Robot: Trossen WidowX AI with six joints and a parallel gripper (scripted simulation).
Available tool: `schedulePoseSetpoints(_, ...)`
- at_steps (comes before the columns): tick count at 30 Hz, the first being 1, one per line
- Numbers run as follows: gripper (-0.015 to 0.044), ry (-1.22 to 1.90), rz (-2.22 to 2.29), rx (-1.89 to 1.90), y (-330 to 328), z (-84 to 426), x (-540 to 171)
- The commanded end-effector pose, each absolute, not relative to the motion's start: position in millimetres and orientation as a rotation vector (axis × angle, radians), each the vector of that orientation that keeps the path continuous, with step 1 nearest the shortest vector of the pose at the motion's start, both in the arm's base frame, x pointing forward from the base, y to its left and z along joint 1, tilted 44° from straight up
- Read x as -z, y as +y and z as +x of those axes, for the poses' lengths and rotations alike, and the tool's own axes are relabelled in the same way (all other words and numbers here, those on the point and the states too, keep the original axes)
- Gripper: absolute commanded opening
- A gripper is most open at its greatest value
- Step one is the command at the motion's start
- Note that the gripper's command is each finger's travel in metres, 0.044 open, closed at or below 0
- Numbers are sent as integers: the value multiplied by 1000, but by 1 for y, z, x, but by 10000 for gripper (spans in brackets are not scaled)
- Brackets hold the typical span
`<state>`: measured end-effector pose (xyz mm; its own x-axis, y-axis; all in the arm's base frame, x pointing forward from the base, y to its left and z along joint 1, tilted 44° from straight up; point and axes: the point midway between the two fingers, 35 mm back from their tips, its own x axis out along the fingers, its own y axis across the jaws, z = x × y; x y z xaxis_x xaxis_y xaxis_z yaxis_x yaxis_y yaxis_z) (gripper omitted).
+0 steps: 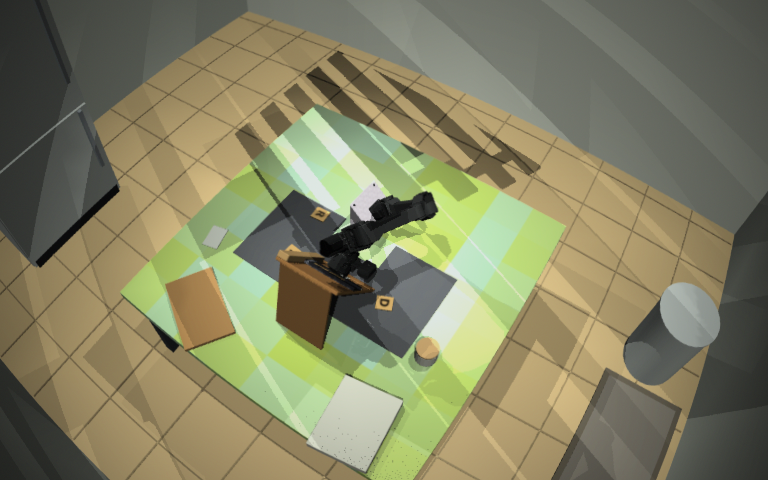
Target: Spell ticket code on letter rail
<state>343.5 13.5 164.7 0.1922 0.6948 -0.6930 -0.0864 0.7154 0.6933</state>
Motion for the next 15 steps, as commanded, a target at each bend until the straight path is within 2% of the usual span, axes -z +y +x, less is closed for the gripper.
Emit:
schedulePoseSetpoints(1, 0, 1273, 581, -595, 16, 345, -163)
schedulePoseSetpoints(15, 0, 1272, 581, -595, 20, 350, -161)
